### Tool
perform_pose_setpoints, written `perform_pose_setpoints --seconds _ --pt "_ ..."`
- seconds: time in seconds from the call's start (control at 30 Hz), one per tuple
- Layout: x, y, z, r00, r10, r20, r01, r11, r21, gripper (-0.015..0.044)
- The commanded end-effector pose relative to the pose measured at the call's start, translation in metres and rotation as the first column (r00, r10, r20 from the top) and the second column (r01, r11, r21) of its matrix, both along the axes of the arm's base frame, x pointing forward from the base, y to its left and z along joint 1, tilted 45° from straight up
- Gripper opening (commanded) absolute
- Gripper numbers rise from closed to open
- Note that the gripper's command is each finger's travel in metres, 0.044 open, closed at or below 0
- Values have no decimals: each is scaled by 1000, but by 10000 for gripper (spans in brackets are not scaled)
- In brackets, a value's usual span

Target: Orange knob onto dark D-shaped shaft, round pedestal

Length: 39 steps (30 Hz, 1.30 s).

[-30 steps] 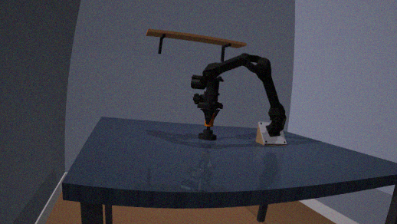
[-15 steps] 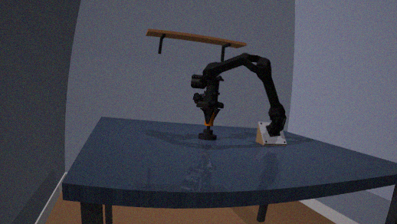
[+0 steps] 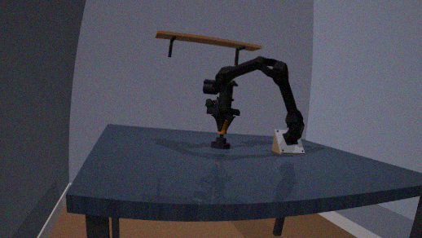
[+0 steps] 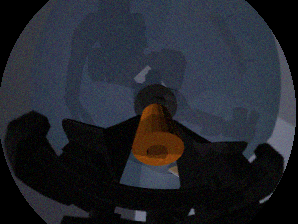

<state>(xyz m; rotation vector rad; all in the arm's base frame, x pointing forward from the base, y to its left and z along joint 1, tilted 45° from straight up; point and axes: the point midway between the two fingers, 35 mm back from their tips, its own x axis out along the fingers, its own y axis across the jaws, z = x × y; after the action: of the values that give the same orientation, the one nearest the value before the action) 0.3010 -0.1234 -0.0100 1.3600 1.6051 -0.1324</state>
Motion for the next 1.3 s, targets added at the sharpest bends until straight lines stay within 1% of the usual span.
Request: perform_pose_setpoints --seconds 0.0,0.7,0.8,0.93,1.27 --pt "0 0 -2 1000 -3 -2 3 1000 -1 0" --pt "0 -1 3 1000 -3 -2 3 1000 -1 0" --pt "0 -1 3 998 -42 -39 42 999 4 0" --pt "0 -1 1 980 -143 -140 146 989 12 0" --pt "1 1 -2 978 -150 -147 154 988 12 0"
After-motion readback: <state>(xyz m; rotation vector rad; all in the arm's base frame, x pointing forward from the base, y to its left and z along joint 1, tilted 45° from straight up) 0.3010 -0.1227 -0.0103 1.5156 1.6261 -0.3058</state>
